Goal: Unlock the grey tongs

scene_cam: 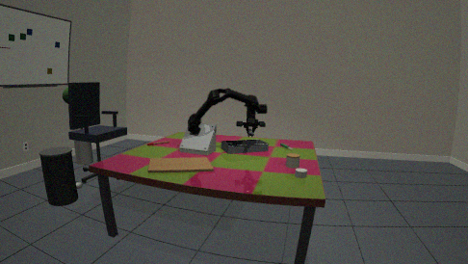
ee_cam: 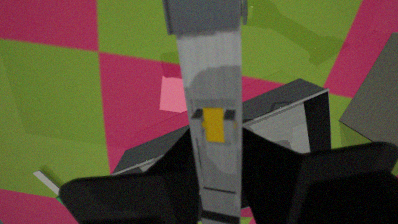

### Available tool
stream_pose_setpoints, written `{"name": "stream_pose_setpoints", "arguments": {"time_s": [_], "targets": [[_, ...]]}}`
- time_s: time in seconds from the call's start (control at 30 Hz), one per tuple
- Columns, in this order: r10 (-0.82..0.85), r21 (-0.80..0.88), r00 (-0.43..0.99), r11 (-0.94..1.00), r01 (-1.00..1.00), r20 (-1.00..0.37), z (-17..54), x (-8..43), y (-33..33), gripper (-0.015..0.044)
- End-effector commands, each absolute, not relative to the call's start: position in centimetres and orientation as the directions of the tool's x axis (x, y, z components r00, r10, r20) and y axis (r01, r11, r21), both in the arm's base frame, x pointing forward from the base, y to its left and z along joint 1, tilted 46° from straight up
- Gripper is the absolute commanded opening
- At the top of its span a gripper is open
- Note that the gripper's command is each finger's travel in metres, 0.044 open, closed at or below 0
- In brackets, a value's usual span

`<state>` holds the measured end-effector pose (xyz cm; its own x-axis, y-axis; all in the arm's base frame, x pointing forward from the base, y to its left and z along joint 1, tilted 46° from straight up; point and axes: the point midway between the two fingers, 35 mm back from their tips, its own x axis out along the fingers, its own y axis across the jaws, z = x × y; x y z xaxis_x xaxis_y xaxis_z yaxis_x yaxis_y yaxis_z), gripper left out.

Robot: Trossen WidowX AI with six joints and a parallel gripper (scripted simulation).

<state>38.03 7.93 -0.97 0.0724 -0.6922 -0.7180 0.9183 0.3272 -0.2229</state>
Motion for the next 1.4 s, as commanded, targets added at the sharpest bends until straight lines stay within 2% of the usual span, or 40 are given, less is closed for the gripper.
{"name": "stream_pose_setpoints", "arguments": {"time_s": [0.0, 0.5, 0.93, 1.37], "targets": [[-0.69, -0.19, 0.08, 0.306, 0.933, -0.719, 2.1, 38.4, 6.2, -0.015], [-0.698, -0.074, 0.087, 0.197, 0.978, -0.711, 11.1, 37.9, -0.5, -0.015], [-0.715, 0.01, 0.078, 0.099, 0.995, -0.695, 18.1, 34.9, -6.0, -0.015], [-0.696, 0.032, 0.061, 0.054, 0.998, -0.715, 19.7, 33.5, -8.6, -0.015]]}}
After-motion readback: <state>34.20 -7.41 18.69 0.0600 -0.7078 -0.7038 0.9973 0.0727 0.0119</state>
